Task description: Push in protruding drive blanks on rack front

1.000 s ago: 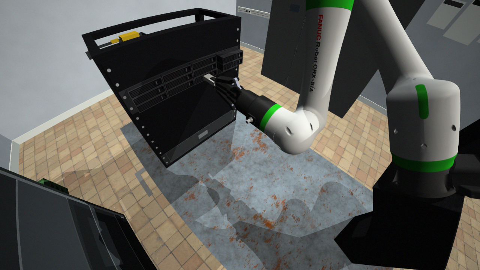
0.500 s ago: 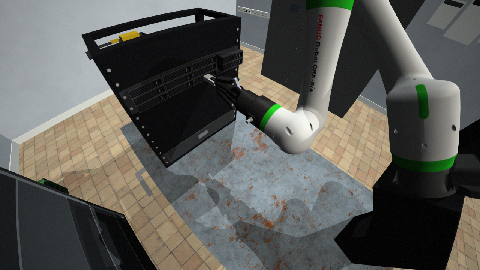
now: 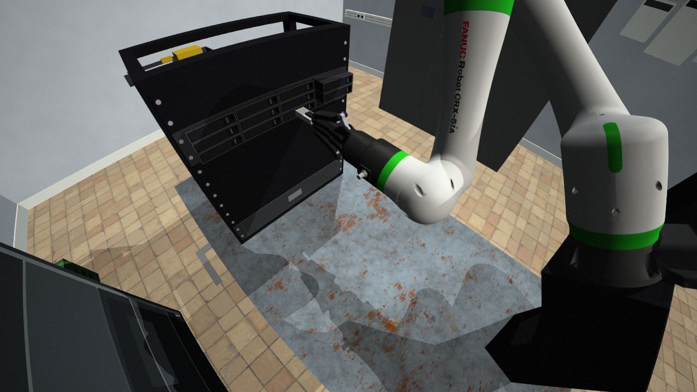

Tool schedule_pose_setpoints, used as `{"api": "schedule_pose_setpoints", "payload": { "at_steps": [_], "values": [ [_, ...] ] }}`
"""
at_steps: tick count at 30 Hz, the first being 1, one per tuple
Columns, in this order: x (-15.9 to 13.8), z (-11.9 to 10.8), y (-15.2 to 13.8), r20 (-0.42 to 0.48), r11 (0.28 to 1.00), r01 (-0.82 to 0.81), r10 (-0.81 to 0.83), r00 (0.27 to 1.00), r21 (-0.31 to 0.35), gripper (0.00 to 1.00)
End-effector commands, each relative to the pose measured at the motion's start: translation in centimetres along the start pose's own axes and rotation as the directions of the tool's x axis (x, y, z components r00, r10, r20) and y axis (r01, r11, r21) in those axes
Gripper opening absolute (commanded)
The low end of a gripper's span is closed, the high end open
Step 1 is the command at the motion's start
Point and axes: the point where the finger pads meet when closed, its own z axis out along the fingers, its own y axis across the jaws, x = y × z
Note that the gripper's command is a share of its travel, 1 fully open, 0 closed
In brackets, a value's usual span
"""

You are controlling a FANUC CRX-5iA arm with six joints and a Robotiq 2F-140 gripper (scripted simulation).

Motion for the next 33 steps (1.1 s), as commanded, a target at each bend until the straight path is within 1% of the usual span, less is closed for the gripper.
{"api": "schedule_pose_setpoints", "payload": {
  "at_steps": [1, 8, 12, 14, 17, 23, 26, 29, 33],
  "values": [
    [0.0, 0.0, -0.1, 0.000, 1.000, 0.000, 0.000, 1.000, 0.001, 0.10],
    [0.0, 0.0, -0.1, 0.000, 1.000, 0.000, 0.000, 1.000, 0.001, 0.10],
    [0.0, -0.9, -0.1, 0.000, 1.000, 0.000, 0.000, 1.000, 0.001, 0.10],
    [0.0, -0.9, -0.1, 0.000, 1.000, 0.000, 0.000, 1.000, 0.001, 0.10],
    [0.0, -2.3, -0.1, 0.000, 1.000, 0.000, 0.000, 1.000, 0.001, 0.10],
    [0.0, -5.9, -0.1, 0.000, 1.000, 0.000, 0.000, 1.000, 0.001, 0.10],
    [0.0, -7.2, -0.1, 0.000, 1.000, 0.000, 0.000, 1.000, 0.001, 0.10],
    [0.0, -8.0, -0.1, 0.000, 1.000, 0.000, 0.000, 1.000, 0.001, 0.10],
    [0.0, -8.2, -0.1, 0.000, 1.000, 0.000, 0.000, 1.000, 0.001, 0.10]
  ]
}}
